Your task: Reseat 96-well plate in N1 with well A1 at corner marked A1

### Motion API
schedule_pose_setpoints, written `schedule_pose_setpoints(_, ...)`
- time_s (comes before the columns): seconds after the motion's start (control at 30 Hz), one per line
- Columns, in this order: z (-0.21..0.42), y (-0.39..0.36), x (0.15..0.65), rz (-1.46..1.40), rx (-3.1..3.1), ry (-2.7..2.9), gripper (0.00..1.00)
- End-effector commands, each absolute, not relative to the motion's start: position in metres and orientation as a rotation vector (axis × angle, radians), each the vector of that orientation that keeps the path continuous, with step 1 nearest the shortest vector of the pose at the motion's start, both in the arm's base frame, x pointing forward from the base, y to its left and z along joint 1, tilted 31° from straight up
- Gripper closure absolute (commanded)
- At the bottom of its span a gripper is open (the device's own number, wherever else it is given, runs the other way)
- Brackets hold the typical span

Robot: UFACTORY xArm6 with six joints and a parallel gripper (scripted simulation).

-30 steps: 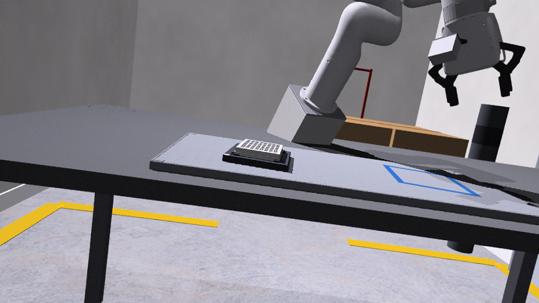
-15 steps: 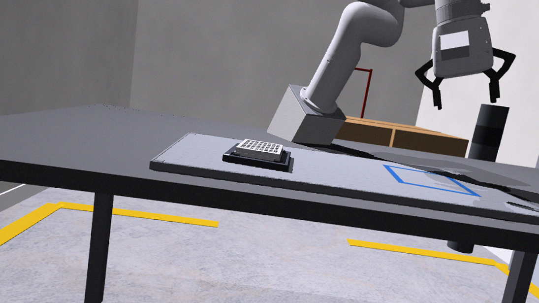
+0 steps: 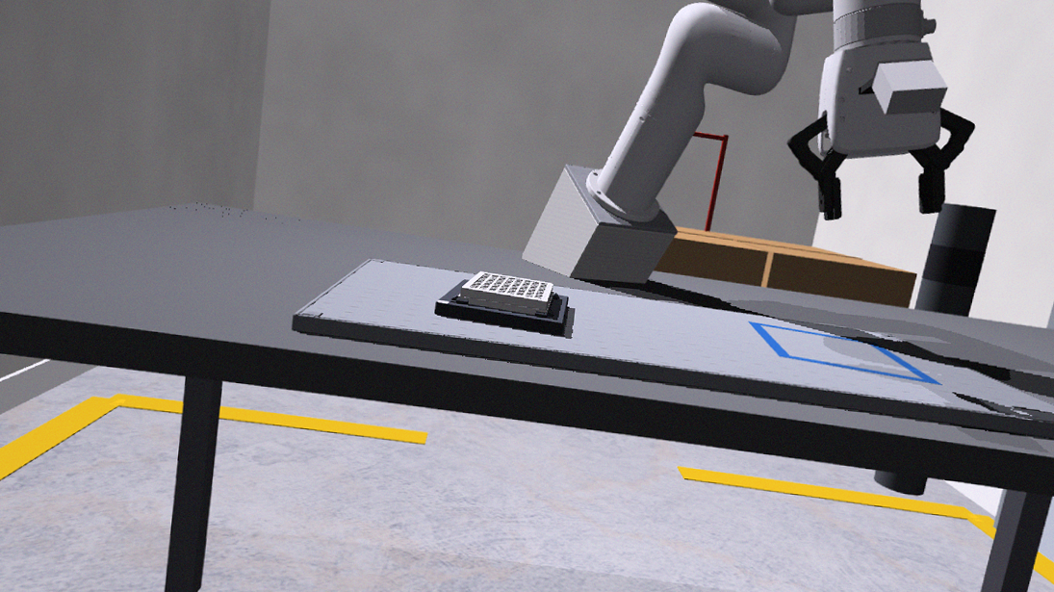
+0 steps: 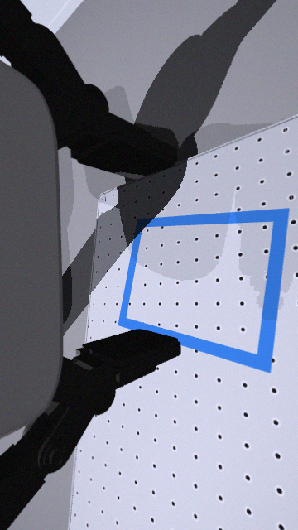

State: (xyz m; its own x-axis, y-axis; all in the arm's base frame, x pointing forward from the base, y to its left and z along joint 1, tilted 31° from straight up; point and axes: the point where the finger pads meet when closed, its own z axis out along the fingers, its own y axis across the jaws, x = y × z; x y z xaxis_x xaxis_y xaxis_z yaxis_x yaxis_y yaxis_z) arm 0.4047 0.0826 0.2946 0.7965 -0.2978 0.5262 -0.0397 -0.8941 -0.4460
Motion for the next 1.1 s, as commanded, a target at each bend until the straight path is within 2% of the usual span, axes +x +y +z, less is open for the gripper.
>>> schedule_pose_setpoints(0.0, 0.291, 0.069, 0.411, -0.897, -2.609, 0.031, 0.00)
schedule_pose_setpoints(1.07, 0.261, -0.012, 0.430, -1.035, -2.726, -1.050, 0.00)
